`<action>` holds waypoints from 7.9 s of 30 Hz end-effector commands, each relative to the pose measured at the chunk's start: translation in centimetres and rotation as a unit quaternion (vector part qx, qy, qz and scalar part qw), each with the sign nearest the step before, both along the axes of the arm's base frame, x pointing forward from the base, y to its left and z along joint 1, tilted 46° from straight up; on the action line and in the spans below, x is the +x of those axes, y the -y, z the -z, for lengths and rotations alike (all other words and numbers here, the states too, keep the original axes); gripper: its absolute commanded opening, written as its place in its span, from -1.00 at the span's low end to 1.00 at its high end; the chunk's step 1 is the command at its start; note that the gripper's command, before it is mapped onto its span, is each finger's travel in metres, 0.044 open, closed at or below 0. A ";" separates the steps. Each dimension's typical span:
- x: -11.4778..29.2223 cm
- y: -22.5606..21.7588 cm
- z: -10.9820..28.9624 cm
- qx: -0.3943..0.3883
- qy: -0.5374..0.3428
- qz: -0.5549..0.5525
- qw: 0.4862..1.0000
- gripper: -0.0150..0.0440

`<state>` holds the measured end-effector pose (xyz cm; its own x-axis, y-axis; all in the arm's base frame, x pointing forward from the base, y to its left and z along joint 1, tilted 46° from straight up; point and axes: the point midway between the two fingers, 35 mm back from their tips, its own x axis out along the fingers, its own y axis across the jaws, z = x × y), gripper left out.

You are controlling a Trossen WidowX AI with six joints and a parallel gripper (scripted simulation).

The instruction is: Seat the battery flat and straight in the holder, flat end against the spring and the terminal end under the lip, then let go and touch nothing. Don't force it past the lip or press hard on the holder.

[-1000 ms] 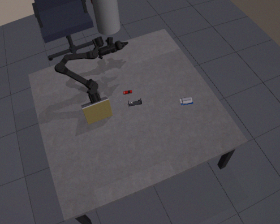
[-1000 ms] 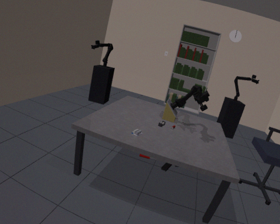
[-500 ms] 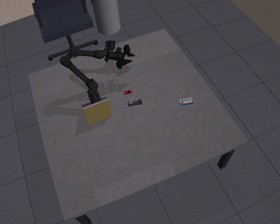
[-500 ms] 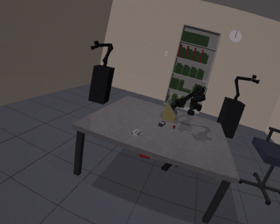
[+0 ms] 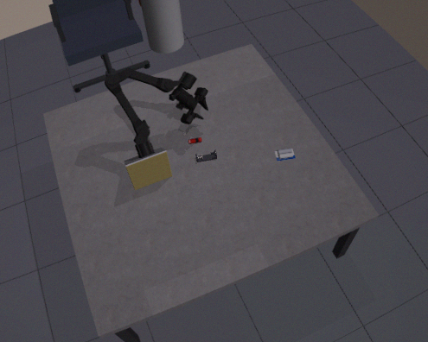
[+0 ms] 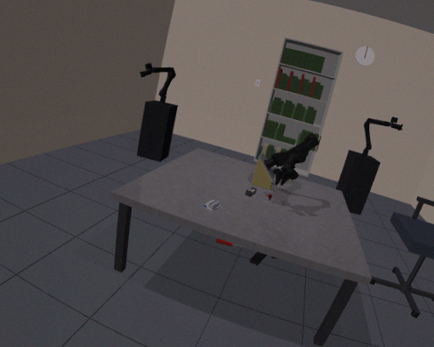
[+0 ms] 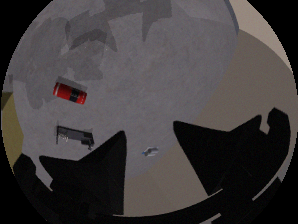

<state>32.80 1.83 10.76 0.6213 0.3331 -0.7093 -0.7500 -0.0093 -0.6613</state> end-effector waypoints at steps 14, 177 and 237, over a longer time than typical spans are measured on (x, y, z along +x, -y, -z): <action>-5.5 -2.9 8.2 -0.029 0.049 -0.477 0.877 0.30; -4.4 4.7 17.4 0.491 -0.458 0.636 0.381 -0.25; -5.9 2.6 18.6 0.554 -0.353 0.652 0.377 -0.25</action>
